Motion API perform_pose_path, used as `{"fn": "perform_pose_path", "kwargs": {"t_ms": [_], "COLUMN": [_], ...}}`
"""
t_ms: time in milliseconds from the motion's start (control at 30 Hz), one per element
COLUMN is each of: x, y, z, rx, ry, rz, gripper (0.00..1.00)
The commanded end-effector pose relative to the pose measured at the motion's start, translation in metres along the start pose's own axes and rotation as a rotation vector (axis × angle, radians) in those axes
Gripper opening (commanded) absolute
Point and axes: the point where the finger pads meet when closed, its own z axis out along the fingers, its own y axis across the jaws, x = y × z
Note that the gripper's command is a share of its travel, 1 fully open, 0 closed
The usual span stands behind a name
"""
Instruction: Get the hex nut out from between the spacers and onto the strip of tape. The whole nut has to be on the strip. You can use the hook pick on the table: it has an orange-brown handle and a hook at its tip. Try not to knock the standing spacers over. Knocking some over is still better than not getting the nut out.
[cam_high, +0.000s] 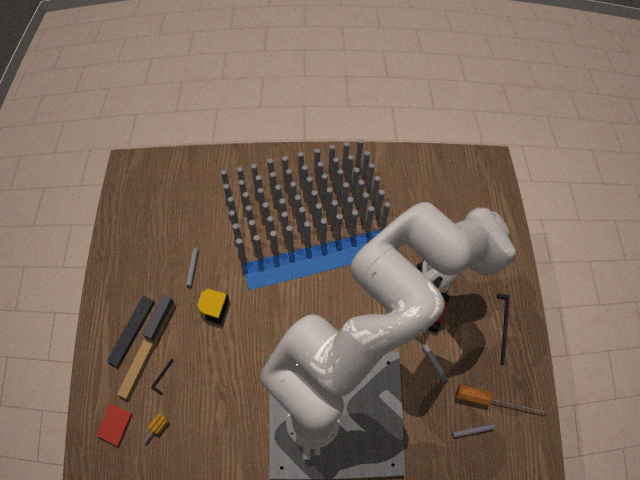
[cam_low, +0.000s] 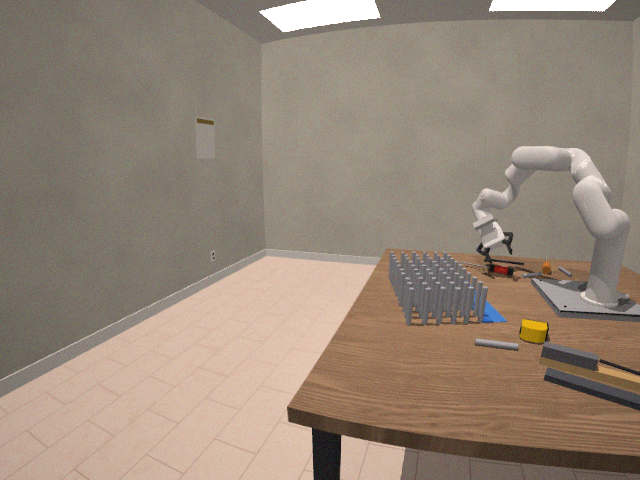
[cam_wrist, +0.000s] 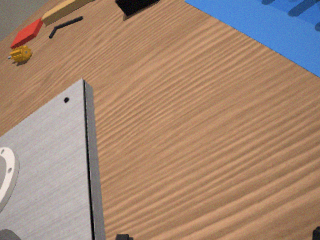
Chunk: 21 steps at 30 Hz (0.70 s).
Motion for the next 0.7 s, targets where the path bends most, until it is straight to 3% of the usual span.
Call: {"fn": "perform_pose_path", "kwargs": {"t_ms": [0,33,100,133,200,233,300,333,400,433,500,533,567,600,667], "x": [-0.052,-0.064,-0.075,-0.093,-0.099,-0.119,-0.119,-0.143,-0.145,-0.163,-0.164,-0.181,-0.181,-0.193,-0.193], "y": [-0.028,-0.035,-0.044,-0.057,-0.063,-0.081,-0.081,-0.105,-0.107,-0.128,-0.131,-0.153,-0.153,-0.173,-0.173], "z": [-0.029,-0.034,-0.039,-0.046,-0.049,-0.056,-0.056,-0.063,-0.064,-0.069,-0.069,-0.072,-0.072,-0.074,-0.074], "rx": [-0.172,-0.237,-0.237,-0.302,-0.302,-0.364,-0.364,-0.418,-0.418,-0.463,-0.463,-0.498,-0.498,-0.524,-0.524], "ry": [-0.081,-0.125,-0.125,-0.179,-0.179,-0.240,-0.240,-0.307,-0.307,-0.376,-0.376,-0.442,-0.442,-0.502,-0.502], "rz": [-0.027,-0.036,-0.036,-0.046,-0.046,-0.055,-0.055,-0.062,-0.062,-0.067,-0.067,-0.071,-0.071,-0.073,-0.073], "gripper": [1.00,1.00,1.00,1.00,1.00,1.00,1.00,1.00,1.00,1.00,1.00,1.00,1.00,1.00,1.00]}}
